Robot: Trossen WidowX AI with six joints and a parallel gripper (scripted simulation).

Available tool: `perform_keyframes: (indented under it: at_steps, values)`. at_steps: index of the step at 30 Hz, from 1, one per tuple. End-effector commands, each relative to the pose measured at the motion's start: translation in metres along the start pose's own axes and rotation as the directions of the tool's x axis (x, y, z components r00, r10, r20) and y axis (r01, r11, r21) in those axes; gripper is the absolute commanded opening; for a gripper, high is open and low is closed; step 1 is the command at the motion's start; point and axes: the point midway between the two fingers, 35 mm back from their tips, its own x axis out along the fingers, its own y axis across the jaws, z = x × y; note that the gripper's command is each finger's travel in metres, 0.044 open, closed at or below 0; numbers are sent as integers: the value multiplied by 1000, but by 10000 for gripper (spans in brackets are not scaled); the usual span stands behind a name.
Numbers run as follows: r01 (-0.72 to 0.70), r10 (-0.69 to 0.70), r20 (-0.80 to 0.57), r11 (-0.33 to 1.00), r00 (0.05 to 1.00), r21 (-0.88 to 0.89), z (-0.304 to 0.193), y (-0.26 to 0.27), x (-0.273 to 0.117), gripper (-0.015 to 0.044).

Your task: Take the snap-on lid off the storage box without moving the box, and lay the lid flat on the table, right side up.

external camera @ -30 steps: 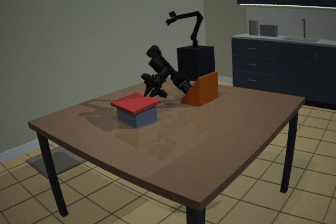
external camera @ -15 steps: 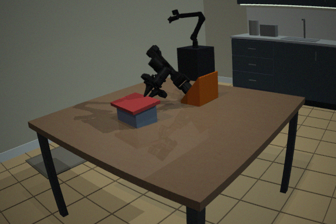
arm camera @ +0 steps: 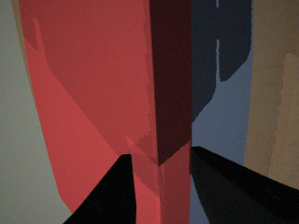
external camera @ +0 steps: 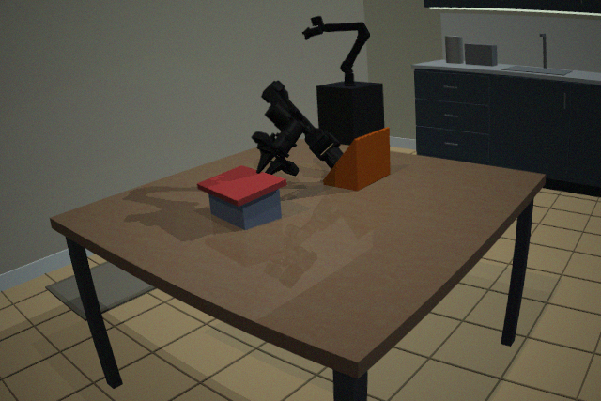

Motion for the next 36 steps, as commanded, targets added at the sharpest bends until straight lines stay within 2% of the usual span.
perform_keyframes:
  at_steps: [1, 36]
  values:
    - [0, 0, -2, 1000, 1000, -3, -1, 0, 1, 0]
    - [-2, 2, -10, 1000, 1000, -4, 0, 36, -19, 0]
